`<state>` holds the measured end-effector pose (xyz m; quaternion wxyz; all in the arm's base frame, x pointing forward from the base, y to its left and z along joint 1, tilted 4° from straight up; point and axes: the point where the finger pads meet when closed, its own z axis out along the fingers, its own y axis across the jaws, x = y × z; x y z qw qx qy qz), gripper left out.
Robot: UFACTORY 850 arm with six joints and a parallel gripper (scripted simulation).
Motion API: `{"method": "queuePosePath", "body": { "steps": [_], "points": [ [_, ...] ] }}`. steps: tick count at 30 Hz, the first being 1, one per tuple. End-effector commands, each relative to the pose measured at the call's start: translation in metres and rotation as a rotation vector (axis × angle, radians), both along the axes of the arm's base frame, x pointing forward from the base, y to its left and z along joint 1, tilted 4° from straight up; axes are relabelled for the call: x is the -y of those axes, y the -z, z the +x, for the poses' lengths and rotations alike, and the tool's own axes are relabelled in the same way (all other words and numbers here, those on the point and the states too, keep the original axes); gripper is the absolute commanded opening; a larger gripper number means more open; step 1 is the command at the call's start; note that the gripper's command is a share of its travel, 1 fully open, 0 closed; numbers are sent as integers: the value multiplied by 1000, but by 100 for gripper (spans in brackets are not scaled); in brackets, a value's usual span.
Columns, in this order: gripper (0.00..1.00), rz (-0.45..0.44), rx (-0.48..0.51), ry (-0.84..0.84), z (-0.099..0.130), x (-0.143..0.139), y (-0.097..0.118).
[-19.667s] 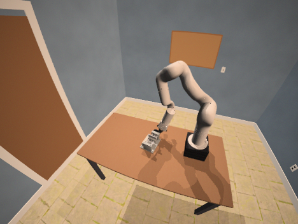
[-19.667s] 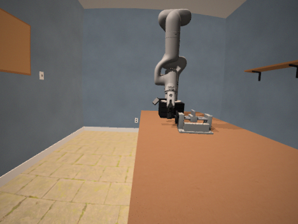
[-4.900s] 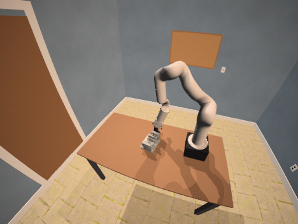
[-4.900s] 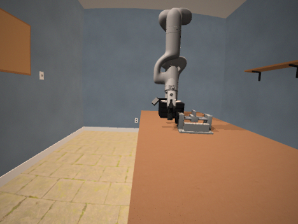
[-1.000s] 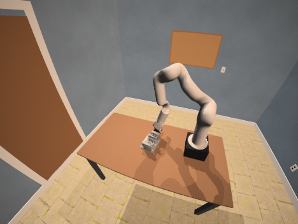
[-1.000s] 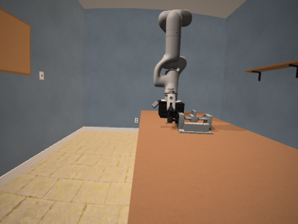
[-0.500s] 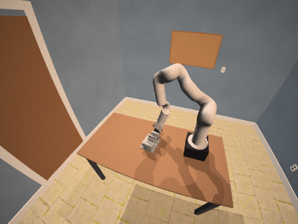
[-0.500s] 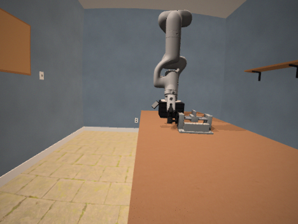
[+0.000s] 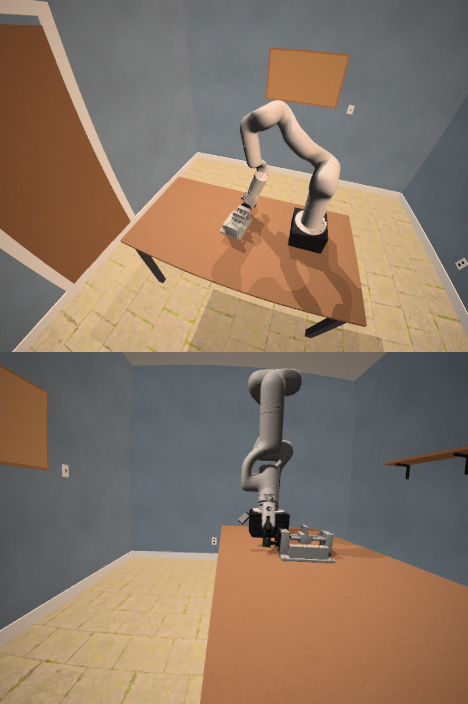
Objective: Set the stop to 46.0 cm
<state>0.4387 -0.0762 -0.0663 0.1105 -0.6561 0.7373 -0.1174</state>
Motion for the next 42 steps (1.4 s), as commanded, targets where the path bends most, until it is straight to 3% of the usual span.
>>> {"method": "queuePosePath", "body": {
  "steps": [1,25,42],
  "points": [
    [6,0,0,0,-4,0,2],
    [6,0,0,0,-28,-3,0],
    [6,0,0,0,-42,-5,-16]
  ]
}}
